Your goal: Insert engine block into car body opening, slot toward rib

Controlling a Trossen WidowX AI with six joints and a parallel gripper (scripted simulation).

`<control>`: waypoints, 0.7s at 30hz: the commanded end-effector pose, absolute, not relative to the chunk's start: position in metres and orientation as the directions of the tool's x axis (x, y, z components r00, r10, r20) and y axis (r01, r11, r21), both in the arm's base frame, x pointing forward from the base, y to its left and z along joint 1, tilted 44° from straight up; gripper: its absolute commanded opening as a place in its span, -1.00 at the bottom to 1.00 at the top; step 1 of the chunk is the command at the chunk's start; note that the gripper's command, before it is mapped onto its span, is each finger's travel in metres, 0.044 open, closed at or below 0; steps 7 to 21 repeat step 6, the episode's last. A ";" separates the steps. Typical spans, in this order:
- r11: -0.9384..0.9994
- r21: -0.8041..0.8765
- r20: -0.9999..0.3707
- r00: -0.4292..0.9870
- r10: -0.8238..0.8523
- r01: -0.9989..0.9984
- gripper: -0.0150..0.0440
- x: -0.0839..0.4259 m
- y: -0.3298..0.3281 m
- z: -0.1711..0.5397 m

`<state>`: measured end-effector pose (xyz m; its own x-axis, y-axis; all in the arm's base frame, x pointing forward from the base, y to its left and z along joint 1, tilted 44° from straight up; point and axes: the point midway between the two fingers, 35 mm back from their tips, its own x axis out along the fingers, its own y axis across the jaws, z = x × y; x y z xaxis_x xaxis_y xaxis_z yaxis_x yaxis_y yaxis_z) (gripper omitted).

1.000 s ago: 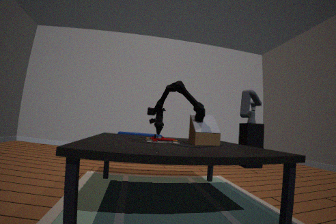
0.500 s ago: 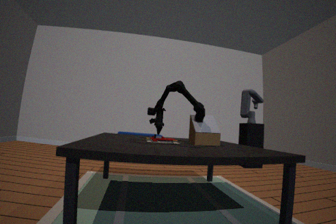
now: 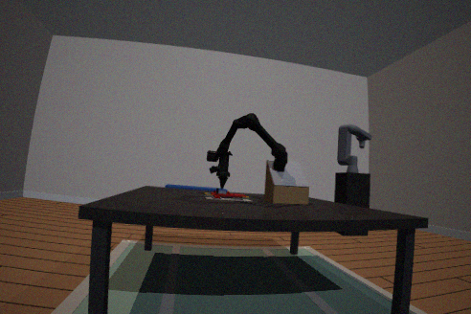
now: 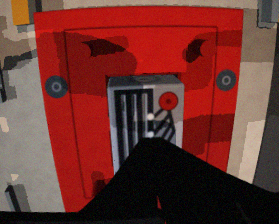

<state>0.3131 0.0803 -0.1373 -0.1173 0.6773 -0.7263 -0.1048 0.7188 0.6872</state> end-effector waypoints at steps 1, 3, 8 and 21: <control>0.720 0.686 -0.728 -0.120 0.675 -0.109 -0.49 0.312 0.080 -0.138; 0.720 0.686 -0.728 -0.120 0.675 -0.109 -0.49 0.312 0.080 -0.138; 0.720 0.686 -0.728 -0.120 0.675 -0.109 -0.40 0.312 0.080 -0.138; 0.720 0.686 -0.728 -0.120 0.675 -0.109 -0.40 0.312 0.080 -0.138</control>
